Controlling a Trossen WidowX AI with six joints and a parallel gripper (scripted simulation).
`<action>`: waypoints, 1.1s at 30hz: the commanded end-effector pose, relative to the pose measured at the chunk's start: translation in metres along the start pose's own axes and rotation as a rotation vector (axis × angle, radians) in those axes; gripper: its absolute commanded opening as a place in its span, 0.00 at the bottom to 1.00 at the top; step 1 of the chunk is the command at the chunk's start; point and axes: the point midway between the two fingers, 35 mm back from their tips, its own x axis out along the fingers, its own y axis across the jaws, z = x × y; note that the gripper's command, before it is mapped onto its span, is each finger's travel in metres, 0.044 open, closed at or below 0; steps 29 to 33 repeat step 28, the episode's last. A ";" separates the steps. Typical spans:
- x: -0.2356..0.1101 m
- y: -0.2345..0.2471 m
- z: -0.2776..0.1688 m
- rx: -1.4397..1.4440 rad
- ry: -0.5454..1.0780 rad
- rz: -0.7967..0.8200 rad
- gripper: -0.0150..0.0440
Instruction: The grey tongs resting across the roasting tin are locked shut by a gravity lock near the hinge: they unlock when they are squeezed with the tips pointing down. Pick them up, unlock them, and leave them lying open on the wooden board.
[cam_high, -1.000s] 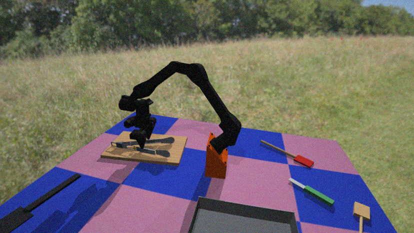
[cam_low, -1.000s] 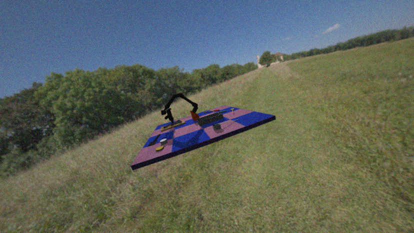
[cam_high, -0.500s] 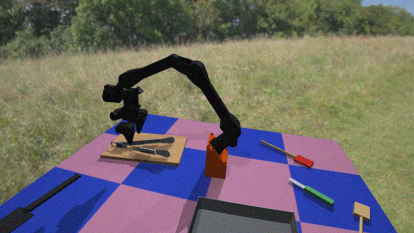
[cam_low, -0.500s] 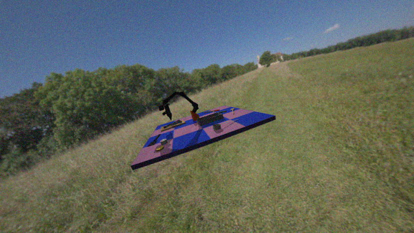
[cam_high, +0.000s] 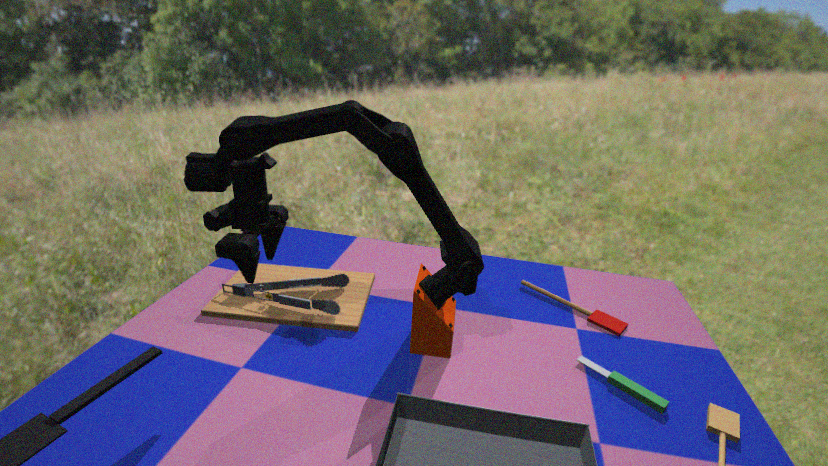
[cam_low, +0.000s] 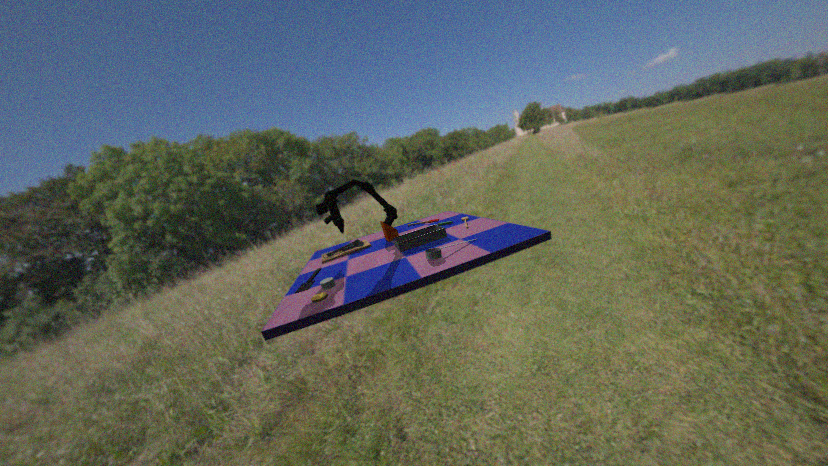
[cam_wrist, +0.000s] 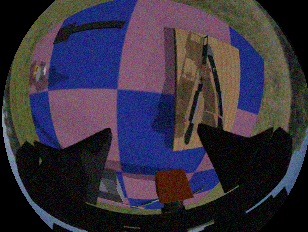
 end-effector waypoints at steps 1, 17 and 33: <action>-0.031 0.001 -0.001 -0.012 -0.023 -0.005 1.00; -0.037 0.001 -0.002 -0.014 -0.024 -0.007 1.00; -0.037 0.001 -0.002 -0.014 -0.024 -0.007 1.00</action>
